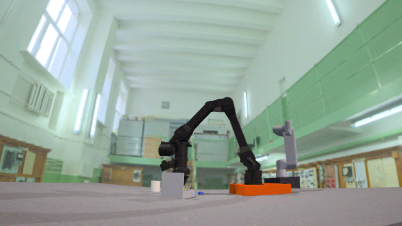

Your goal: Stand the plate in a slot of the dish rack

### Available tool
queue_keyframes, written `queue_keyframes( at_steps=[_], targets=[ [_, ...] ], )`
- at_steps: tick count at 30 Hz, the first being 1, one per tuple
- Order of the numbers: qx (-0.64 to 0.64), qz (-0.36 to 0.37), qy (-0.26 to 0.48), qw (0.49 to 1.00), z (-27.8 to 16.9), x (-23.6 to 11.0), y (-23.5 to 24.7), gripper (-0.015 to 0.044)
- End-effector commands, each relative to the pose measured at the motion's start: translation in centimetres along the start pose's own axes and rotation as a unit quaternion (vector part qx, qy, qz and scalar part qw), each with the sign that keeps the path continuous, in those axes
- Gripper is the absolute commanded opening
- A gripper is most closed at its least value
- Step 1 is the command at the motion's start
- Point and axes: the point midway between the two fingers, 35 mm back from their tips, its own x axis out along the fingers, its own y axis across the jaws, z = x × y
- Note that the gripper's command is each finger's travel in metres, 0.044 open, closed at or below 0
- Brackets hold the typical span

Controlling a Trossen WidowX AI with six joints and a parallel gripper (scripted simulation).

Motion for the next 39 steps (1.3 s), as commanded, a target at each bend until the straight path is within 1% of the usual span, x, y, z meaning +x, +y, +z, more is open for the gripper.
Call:
queue_keyframes(
  at_steps=[1, 8, 9, 18, 39],
  targets=[
    [-0.002, 0.000, 0.001, 1.000, 0.1, -0.5, -0.1, 0.0197],
    [-0.002, -0.001, 0.000, 1.000, 0.9, -3.8, -0.5, 0.0013],
    [-0.002, -0.001, 0.000, 1.000, 1.0, -4.3, -0.5, 0.0000],
    [-0.002, -0.001, 0.000, 1.000, 1.3, -8.6, -0.7, 0.0000],
    [-0.002, 0.000, 0.001, 1.000, 1.3, -16.9, -0.6, 0.0000]
  ],
)
